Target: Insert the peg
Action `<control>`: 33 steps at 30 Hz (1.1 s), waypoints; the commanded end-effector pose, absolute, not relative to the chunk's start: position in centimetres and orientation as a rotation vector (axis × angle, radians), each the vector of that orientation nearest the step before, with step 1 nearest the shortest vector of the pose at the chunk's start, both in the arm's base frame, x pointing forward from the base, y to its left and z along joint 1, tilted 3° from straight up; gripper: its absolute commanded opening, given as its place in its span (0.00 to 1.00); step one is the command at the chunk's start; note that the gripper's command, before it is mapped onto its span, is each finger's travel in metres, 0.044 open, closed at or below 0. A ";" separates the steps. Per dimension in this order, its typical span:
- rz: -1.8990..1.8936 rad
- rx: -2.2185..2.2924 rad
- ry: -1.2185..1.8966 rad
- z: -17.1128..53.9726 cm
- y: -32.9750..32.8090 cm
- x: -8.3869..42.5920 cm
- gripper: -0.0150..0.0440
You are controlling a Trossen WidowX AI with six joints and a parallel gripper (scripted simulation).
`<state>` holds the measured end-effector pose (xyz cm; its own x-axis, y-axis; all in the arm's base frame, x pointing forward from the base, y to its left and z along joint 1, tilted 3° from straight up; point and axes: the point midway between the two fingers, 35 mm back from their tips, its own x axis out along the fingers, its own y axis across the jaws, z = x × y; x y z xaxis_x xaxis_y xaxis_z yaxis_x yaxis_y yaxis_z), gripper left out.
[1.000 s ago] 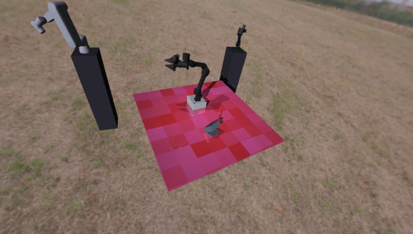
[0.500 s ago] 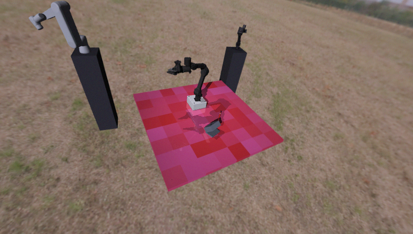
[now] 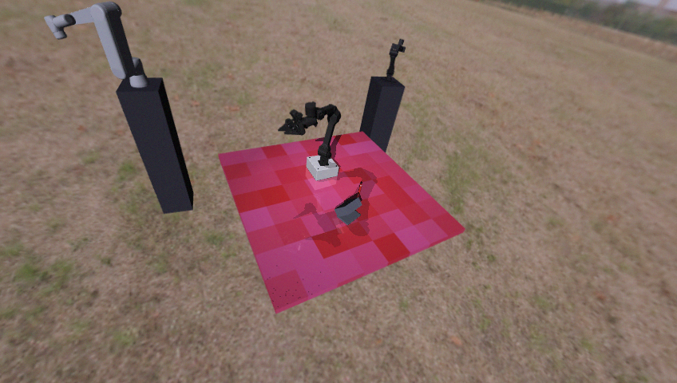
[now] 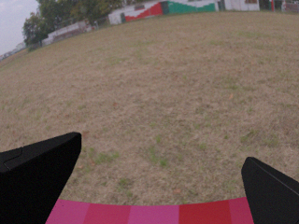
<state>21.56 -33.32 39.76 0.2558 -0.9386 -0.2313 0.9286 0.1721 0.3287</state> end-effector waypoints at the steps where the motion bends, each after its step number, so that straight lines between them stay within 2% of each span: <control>1: -1.270 0.404 0.055 38.8 -32.5 23.4 1.00; 33: -0.559 -0.273 0.754 28.0 -19.8 36.6 1.00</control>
<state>35.87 -21.10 28.87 0.5798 -0.6060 -0.5446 0.4664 0.7949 -0.3881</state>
